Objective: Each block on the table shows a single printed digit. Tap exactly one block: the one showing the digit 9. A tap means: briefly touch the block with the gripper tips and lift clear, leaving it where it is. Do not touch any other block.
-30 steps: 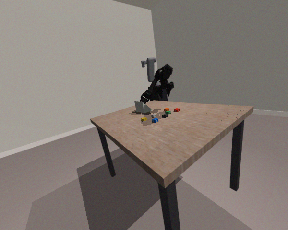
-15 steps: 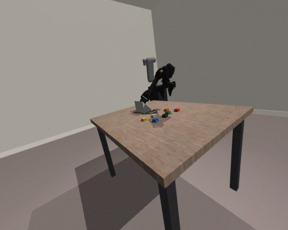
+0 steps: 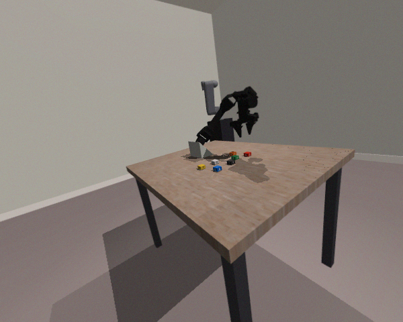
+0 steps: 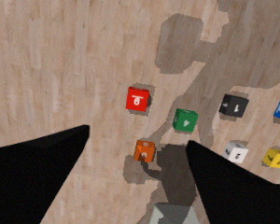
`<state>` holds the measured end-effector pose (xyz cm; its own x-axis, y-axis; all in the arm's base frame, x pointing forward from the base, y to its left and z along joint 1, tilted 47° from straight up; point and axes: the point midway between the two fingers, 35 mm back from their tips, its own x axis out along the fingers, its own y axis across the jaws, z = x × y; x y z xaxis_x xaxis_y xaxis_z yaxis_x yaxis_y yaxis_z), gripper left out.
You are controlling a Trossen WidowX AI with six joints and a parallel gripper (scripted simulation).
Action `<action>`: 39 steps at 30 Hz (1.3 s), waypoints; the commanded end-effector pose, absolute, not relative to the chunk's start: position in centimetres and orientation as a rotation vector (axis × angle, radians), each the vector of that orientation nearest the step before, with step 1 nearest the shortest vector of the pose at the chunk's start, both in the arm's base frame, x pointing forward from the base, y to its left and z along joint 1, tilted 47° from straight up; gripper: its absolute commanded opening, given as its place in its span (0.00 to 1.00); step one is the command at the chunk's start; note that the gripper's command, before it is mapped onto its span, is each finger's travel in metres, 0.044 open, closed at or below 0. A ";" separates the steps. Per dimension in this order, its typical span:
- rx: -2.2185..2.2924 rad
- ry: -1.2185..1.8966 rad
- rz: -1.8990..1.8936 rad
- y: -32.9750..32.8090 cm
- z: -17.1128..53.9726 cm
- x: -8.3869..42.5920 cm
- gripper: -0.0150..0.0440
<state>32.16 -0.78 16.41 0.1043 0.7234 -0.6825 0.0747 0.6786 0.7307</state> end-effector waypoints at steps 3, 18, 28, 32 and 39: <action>0.729 1.405 0.544 -0.8 16.5 32.3 0.93; 0.729 1.403 0.545 4.5 11.6 33.1 0.62; 0.730 1.402 0.547 5.1 11.1 33.1 0.29; 0.730 1.402 0.547 5.1 11.1 33.1 0.29; 0.730 1.402 0.546 5.6 10.6 33.2 0.29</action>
